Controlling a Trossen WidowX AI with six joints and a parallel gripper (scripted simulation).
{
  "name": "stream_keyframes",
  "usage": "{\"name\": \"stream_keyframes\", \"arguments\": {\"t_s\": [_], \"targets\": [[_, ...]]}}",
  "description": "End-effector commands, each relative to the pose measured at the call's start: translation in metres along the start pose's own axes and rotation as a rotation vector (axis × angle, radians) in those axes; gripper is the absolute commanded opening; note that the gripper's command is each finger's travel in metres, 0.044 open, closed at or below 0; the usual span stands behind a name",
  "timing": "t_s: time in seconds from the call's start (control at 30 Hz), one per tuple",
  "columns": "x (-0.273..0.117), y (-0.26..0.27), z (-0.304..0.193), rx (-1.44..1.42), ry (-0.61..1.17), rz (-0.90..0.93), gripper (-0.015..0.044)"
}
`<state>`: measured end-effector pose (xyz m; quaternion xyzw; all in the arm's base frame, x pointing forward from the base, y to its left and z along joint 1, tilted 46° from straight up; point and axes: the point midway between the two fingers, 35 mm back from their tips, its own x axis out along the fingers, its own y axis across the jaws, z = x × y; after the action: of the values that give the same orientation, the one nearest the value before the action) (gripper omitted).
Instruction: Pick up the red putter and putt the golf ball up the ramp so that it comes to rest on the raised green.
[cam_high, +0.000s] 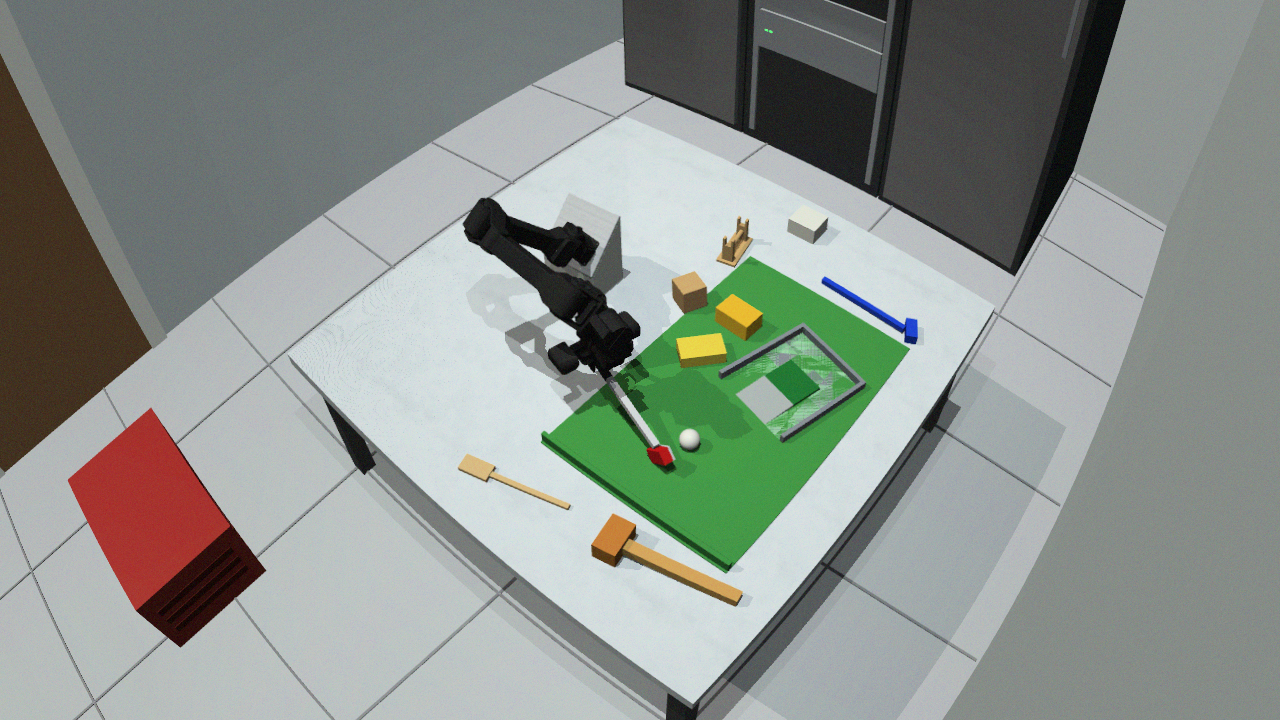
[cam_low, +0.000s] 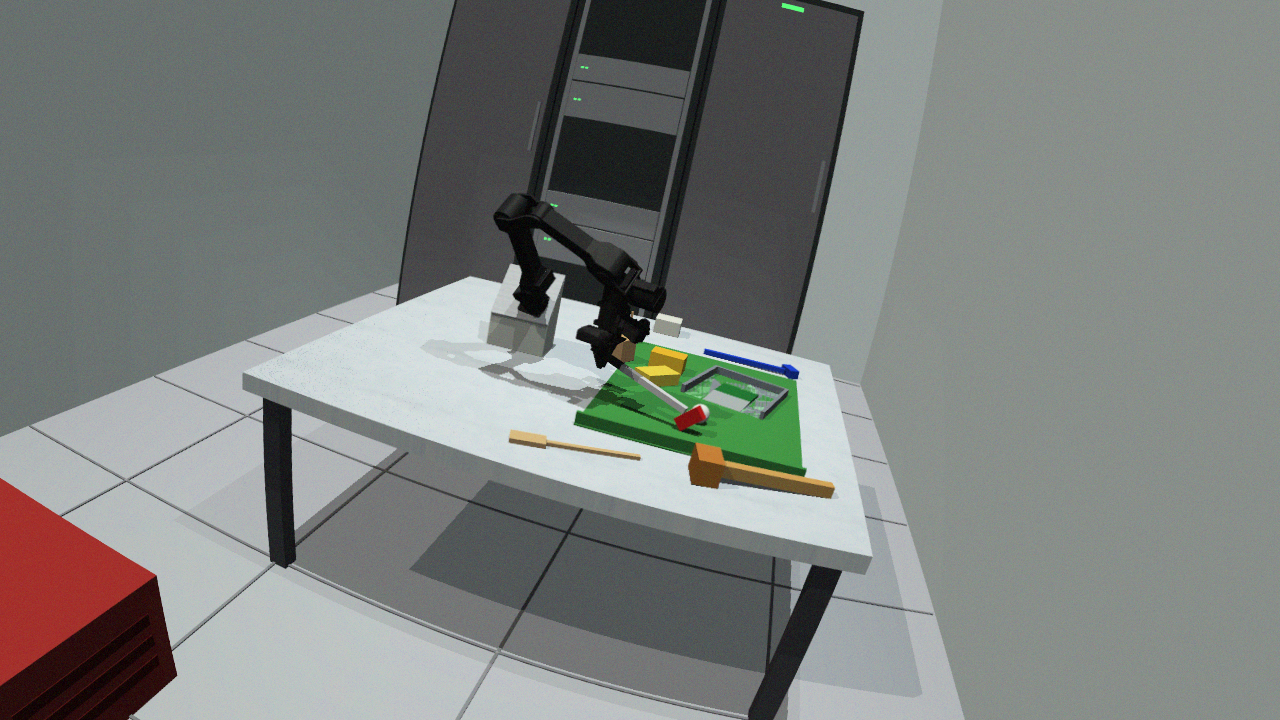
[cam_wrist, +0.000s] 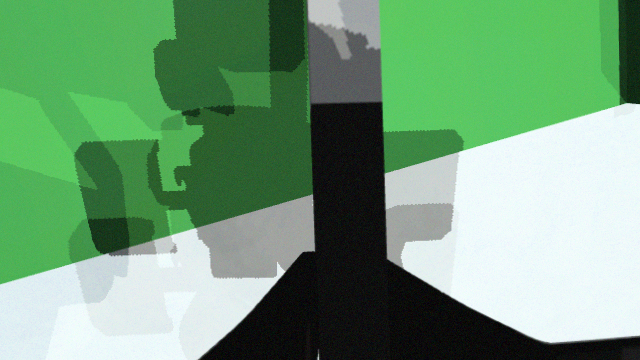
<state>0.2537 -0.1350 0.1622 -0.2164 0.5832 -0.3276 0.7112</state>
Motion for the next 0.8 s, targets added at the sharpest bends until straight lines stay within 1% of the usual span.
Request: {"name": "stream_keyframes", "arguments": {"t_s": [0.0, 0.33, 0.4, 0.5, 0.67, 0.77], "targets": [[0.0, -0.018, 0.002, 0.009, -0.012, 0.001, 0.0], [0.002, -0.016, 0.001, 0.009, -0.003, -0.003, 0.0], [0.003, 0.002, 0.004, 0.01, -0.002, 0.005, 0.0], [0.004, 0.045, 0.009, 0.01, -0.001, 0.016, 0.0], [0.001, 0.11, 0.004, 0.008, -0.008, 0.01, 0.0], [0.001, 0.118, 0.002, 0.008, -0.01, 0.007, 0.0]]}}
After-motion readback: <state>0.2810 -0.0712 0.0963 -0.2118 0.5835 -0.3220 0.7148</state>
